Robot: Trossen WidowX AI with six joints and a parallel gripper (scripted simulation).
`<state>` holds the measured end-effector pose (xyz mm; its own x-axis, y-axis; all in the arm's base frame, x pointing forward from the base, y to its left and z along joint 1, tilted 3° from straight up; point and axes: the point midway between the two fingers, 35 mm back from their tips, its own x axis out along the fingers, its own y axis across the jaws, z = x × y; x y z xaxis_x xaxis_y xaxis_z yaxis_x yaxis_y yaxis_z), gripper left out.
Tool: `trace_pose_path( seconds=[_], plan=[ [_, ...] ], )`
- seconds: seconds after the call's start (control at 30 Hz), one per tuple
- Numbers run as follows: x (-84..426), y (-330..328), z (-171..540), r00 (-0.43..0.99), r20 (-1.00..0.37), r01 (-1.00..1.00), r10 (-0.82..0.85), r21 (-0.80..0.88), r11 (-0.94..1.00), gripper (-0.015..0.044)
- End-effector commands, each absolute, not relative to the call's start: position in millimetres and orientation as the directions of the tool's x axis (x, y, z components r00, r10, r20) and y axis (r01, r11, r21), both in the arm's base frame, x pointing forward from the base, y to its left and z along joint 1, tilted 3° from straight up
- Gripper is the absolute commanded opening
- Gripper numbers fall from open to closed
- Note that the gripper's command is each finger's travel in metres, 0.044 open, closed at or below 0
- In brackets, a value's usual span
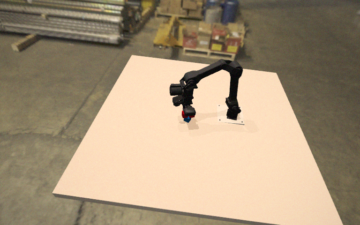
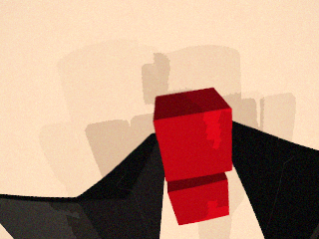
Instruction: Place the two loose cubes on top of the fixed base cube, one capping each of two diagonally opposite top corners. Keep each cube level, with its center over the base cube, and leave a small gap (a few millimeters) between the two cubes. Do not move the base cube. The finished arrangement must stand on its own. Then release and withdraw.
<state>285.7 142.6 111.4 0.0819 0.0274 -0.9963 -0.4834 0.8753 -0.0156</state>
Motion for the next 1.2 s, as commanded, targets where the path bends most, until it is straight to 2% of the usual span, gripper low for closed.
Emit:
trace_pose_path(
  seconds=[0.0, 0.57, 0.7, 1.17],
  plan=[
    [285.7, 142.9, 108.9, 0.078, -0.997, -0.48, 0.028, -0.012, 0.877, 0.0105],
    [285.7, 142.9, 108.9, 0.078, -0.997, -0.48, 0.028, -0.012, 0.877, 0.0105],
    [285.7, 142.9, 108.9, 0.078, -0.997, -0.48, 0.028, -0.012, 0.877, 0.0205],
    [284.7, 142.3, 122.2, 0.08, -0.996, -0.483, 0.027, -0.015, 0.875, 0.0205]
  ],
)
